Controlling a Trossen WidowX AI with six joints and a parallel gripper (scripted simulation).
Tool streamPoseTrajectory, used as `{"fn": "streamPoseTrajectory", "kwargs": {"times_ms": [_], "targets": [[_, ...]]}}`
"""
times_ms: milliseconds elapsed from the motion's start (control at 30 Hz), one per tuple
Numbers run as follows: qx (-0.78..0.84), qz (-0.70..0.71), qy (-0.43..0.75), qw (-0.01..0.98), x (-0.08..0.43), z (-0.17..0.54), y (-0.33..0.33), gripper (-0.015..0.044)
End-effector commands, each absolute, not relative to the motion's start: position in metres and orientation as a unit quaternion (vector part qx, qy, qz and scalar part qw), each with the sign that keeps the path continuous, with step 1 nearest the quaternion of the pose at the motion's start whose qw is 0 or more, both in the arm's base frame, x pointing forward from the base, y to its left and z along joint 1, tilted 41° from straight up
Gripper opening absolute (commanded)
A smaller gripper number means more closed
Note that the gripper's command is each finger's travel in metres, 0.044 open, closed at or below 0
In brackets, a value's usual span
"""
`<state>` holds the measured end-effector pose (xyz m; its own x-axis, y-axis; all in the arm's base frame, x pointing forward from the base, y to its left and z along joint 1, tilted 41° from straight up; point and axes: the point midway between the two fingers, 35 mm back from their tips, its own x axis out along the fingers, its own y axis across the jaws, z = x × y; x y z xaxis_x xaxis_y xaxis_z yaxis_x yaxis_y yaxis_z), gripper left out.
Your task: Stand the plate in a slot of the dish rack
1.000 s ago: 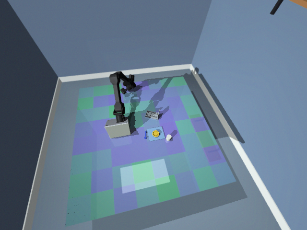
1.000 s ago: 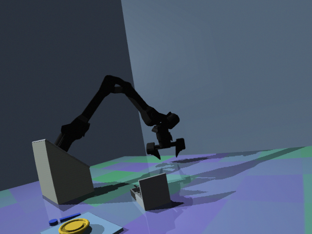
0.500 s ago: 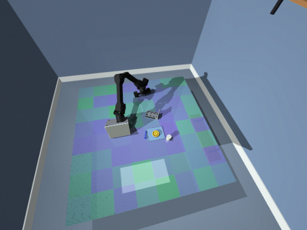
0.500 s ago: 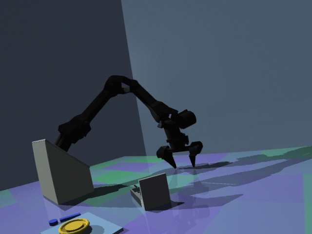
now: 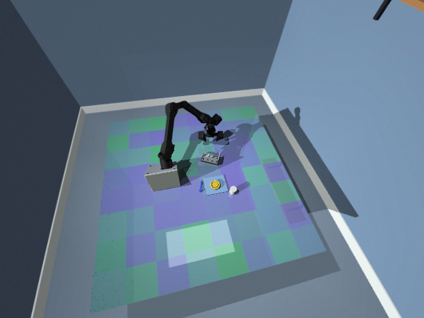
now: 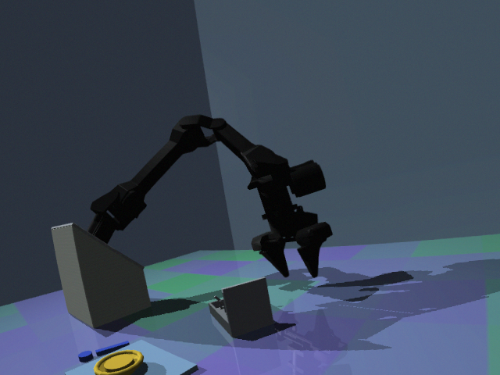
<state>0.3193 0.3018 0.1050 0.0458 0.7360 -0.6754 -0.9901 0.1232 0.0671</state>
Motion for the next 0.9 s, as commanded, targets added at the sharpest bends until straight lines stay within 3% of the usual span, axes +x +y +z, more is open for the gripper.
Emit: {"fn": "streamPoseTrajectory", "kwargs": {"times_ms": [0,433,867], "targets": [[-0.198,0.588,0.348,0.703,0.344,0.085,0.262,0.0400],[-0.094,0.472,0.502,0.719,0.379,0.030,0.130,0.0400],[0.054,0.363,0.615,0.698,0.361,-0.010,0.006,0.0400]]}}
